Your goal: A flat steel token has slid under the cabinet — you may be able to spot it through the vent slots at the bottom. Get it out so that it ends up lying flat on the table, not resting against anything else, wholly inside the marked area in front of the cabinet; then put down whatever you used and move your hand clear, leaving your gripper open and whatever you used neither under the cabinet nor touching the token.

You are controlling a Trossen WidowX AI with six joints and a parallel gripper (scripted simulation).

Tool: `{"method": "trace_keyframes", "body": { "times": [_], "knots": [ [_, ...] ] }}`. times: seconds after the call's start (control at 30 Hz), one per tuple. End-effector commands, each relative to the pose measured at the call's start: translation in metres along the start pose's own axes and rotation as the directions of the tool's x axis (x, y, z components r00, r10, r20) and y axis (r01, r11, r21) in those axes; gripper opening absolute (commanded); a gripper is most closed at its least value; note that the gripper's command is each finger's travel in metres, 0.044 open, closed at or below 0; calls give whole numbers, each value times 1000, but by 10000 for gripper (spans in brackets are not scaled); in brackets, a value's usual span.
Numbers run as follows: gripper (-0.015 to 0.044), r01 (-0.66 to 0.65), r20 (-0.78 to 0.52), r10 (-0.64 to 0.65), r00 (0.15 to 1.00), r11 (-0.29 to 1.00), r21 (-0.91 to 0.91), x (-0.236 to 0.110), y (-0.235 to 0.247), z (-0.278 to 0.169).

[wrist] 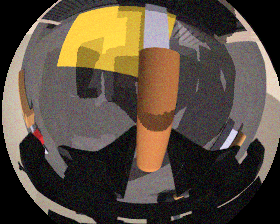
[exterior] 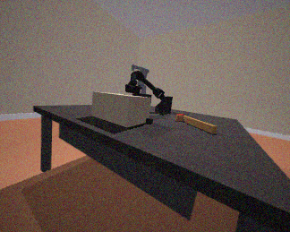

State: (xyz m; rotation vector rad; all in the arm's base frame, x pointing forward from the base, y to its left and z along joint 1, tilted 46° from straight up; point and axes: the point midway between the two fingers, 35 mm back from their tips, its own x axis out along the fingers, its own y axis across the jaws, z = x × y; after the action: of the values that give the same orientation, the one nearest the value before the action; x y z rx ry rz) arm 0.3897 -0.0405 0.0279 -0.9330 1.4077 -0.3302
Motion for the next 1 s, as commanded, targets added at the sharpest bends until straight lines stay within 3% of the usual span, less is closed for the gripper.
{"method": "trace_keyframes", "body": {
  "times": [0.0,0.97],
  "knots": [
    [0,3,2,-3,1000,1000,4,0,0,6],
    [0,3,3,-3,1000,1000,5,-1,0,33]
  ]
}}
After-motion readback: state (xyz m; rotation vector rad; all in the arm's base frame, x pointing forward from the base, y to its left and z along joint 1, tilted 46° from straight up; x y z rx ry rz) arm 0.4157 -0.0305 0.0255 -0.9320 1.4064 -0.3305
